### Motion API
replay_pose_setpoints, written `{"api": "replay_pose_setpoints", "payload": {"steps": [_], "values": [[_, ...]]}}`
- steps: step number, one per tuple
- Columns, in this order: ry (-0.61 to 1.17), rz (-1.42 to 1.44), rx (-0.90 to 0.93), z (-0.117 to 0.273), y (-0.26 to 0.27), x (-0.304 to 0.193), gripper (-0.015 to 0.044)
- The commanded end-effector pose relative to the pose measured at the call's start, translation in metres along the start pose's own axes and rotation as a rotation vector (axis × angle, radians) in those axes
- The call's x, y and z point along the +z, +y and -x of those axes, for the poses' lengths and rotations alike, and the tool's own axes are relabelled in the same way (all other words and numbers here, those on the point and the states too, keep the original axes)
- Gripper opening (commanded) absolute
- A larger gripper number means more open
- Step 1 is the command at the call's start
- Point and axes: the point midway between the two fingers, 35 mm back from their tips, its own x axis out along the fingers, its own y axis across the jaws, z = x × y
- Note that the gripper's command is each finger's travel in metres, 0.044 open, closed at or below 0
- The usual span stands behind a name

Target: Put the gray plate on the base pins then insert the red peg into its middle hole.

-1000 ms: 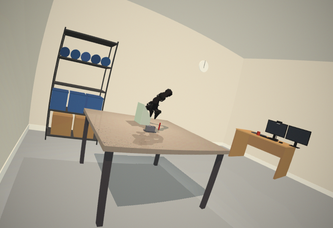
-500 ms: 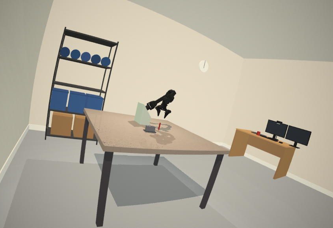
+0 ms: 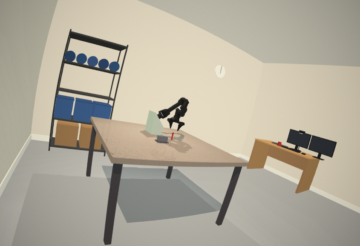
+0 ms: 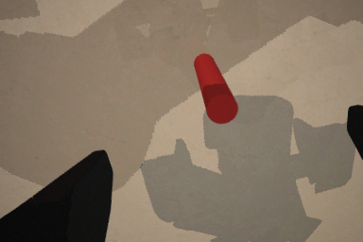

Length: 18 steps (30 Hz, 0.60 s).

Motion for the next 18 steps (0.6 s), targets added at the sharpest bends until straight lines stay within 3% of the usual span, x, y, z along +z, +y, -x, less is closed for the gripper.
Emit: {"api": "replay_pose_setpoints", "payload": {"steps": [1, 18], "values": [[0.002, -0.007, 0.008, -0.011, 0.0, 0.0, 0.044], [0.0, -0.007, 0.007, -0.037, 0.0, 0.0, 0.044]]}}
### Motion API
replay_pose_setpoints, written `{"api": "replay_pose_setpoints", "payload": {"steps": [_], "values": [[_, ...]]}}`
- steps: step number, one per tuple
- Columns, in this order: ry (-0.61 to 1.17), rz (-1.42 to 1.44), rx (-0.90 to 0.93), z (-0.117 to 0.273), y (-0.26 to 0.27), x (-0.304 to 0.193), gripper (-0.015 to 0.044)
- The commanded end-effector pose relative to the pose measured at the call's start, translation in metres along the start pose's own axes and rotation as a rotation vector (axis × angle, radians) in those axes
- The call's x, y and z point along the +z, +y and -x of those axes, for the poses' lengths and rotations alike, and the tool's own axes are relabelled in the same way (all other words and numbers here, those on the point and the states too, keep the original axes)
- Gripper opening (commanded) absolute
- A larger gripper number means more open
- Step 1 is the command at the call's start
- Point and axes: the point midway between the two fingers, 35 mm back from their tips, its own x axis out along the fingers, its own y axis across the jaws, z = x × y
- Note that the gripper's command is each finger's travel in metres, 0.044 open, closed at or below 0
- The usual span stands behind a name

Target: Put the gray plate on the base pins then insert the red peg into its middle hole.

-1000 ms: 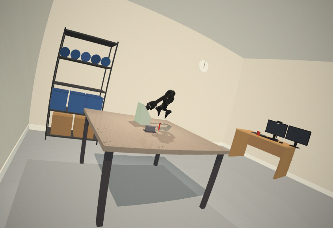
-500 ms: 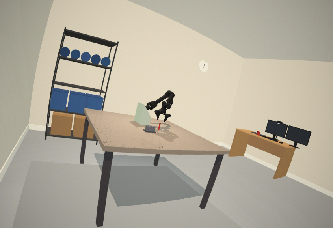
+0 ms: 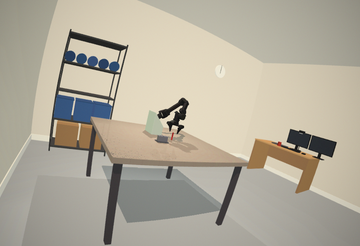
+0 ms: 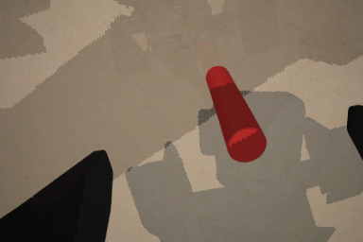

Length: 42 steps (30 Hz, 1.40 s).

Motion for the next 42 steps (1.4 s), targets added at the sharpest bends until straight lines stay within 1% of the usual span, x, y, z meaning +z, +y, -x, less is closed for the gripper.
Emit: {"api": "replay_pose_setpoints", "payload": {"steps": [1, 23, 37, 42], "values": [[0.004, -0.013, -0.006, -0.007, -0.003, 0.0, 0.044], [0.009, -0.013, -0.003, -0.038, -0.004, -0.002, 0.044], [0.009, -0.013, -0.003, -0.038, -0.004, -0.002, 0.0072], [0.009, -0.013, -0.003, -0.038, -0.004, -0.002, 0.0039]]}}
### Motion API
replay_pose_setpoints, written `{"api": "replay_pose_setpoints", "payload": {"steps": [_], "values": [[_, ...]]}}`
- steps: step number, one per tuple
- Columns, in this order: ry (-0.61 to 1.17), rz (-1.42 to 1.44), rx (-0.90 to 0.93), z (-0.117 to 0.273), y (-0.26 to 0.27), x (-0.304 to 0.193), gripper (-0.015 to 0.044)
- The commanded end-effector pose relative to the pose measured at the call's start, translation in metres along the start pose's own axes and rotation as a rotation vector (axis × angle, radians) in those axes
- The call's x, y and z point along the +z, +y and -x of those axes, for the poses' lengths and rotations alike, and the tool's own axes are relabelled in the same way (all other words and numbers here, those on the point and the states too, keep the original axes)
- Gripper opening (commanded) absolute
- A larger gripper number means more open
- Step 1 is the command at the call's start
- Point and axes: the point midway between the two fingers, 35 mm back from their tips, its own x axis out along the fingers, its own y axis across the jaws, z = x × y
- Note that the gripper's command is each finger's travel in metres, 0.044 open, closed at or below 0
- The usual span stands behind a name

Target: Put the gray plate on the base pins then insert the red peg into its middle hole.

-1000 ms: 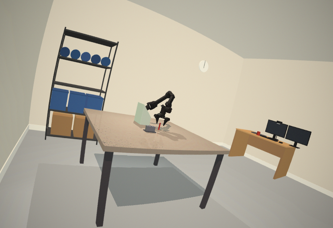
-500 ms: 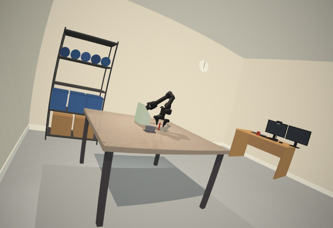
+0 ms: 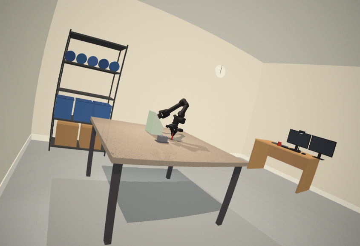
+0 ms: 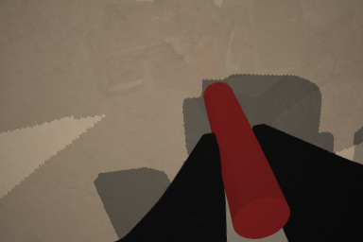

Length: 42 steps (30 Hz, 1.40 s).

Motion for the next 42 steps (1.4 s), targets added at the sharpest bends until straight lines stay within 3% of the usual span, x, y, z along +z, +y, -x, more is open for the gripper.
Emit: {"api": "replay_pose_setpoints", "payload": {"steps": [1, 5, 34, 42], "values": [[-0.004, -0.006, -0.002, 0.0, -0.001, 0.001, 0.0032], [-0.004, -0.006, -0.002, 0.0, -0.001, 0.001, 0.0], [-0.02, -0.006, -0.009, 0.078, 0.002, 0.013, 0.0], [-0.017, -0.016, -0.013, 0.072, 0.01, 0.027, 0.0]]}}
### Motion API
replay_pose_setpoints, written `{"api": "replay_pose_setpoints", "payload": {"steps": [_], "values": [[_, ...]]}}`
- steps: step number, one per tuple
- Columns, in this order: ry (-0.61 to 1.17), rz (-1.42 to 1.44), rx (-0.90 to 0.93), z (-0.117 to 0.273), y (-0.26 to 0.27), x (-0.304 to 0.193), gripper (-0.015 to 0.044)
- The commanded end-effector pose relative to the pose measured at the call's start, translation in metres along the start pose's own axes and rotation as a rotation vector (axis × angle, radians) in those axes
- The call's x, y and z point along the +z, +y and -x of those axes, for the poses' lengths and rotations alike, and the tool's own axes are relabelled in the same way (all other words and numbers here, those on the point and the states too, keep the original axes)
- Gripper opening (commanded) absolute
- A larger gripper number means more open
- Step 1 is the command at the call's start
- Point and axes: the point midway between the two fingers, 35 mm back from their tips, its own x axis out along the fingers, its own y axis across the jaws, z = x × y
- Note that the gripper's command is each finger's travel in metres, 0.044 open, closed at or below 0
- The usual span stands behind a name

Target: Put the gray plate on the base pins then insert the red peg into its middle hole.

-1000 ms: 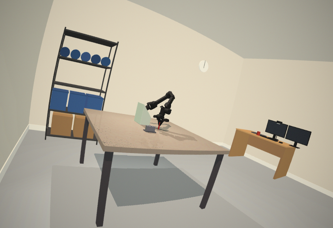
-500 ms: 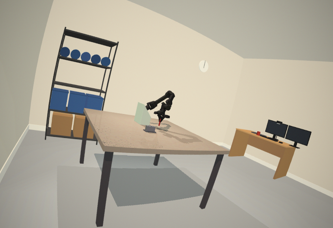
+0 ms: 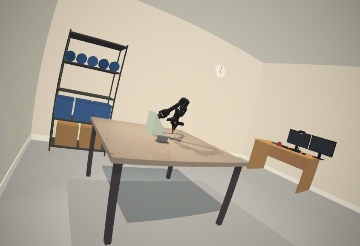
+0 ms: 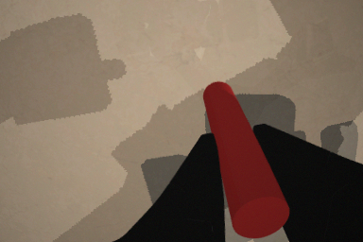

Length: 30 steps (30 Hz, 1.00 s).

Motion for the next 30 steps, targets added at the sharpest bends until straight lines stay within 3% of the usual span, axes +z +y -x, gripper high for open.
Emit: {"api": "replay_pose_setpoints", "payload": {"steps": [1, 30], "values": [[-0.007, 0.006, 0.003, 0.003, 0.007, 0.009, 0.0], [-0.016, 0.014, 0.007, 0.01, 0.036, 0.092, 0.0]]}}
